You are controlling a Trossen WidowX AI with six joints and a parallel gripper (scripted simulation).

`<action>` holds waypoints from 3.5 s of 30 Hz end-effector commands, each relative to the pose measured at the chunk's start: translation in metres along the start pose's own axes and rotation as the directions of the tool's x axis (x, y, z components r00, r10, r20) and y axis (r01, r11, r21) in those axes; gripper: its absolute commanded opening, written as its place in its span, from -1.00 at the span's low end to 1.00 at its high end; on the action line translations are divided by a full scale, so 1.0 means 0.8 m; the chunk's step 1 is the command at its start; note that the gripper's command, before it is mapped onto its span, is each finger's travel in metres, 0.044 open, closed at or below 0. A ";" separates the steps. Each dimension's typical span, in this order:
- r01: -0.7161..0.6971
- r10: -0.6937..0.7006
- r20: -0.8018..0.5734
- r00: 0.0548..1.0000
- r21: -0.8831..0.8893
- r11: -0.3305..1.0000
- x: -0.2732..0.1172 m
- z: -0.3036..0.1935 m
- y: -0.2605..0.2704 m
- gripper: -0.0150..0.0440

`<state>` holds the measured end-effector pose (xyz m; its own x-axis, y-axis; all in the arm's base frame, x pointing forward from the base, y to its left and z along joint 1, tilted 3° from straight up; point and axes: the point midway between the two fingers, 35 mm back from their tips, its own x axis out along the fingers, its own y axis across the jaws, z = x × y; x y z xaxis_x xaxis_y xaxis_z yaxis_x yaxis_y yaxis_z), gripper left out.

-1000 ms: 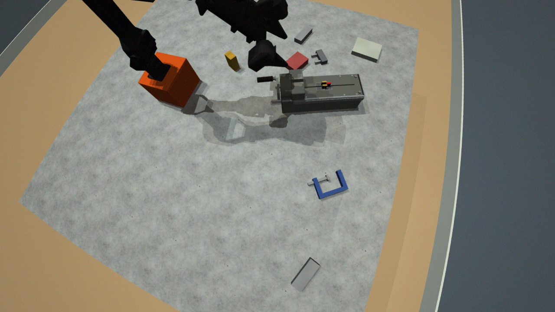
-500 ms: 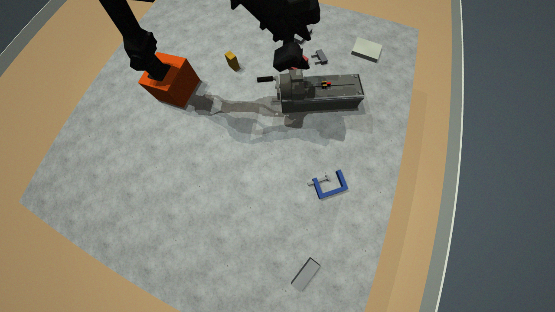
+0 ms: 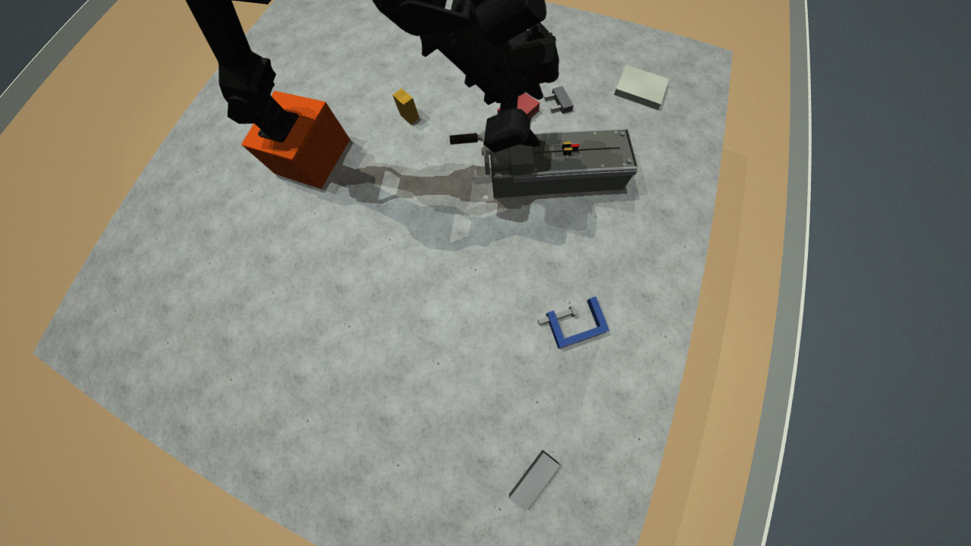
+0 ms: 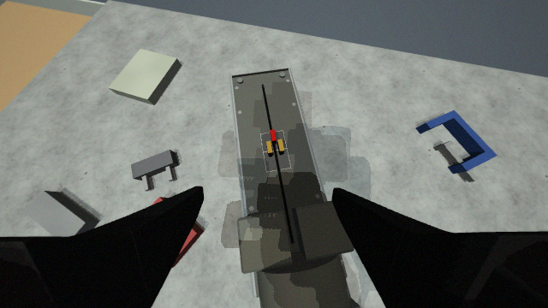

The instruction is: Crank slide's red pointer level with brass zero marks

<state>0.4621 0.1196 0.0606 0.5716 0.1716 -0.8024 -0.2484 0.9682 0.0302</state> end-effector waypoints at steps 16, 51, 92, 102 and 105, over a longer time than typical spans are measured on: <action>0.002 -0.002 0.012 1.000 0.003 1.000 -0.021 0.020 0.002 1.00; -0.043 0.067 0.127 0.990 -0.183 0.982 -0.136 -0.079 -0.002 1.00; -0.043 0.067 0.127 0.990 -0.184 0.982 -0.032 -0.155 -0.012 1.00; -0.043 0.067 0.127 0.990 -0.184 0.982 -0.017 -0.168 -0.014 1.00; -0.043 0.067 0.127 0.990 -0.184 0.982 -0.013 -0.172 -0.014 1.00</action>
<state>0.3524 0.0819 -0.0070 0.6505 0.2547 -0.7155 -0.4070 0.9123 -0.0452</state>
